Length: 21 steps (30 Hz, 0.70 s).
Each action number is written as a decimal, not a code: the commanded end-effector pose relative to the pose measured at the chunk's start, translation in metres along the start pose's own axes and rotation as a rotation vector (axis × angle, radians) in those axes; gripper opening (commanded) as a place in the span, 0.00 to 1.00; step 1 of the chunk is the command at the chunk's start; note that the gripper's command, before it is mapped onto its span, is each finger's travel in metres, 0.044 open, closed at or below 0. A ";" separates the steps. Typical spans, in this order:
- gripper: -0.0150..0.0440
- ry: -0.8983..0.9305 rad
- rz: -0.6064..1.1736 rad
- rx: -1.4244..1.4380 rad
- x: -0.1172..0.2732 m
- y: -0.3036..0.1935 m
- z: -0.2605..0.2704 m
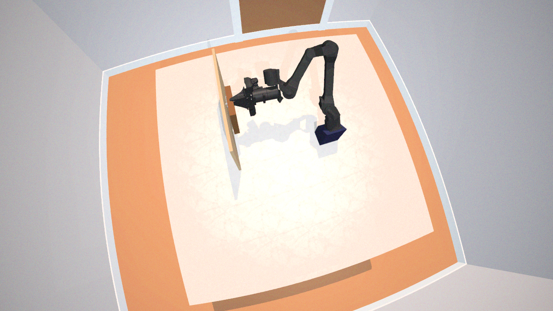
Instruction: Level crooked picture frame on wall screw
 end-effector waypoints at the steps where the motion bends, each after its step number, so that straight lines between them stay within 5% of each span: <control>1: 0.25 -0.003 -0.001 0.031 0.000 0.000 0.000; 21: 0.25 -0.003 0.000 0.136 0.000 0.000 0.000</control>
Point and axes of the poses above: the point midway between the two fingers, 35 mm back from their tips, its own x axis back along the fingers, its own z axis across the jaws, y = z × x, the point moved 10 cm from there along x, back along the fingers, and after that the axes turned 11 degrees about -x, right-handed, at the moved point
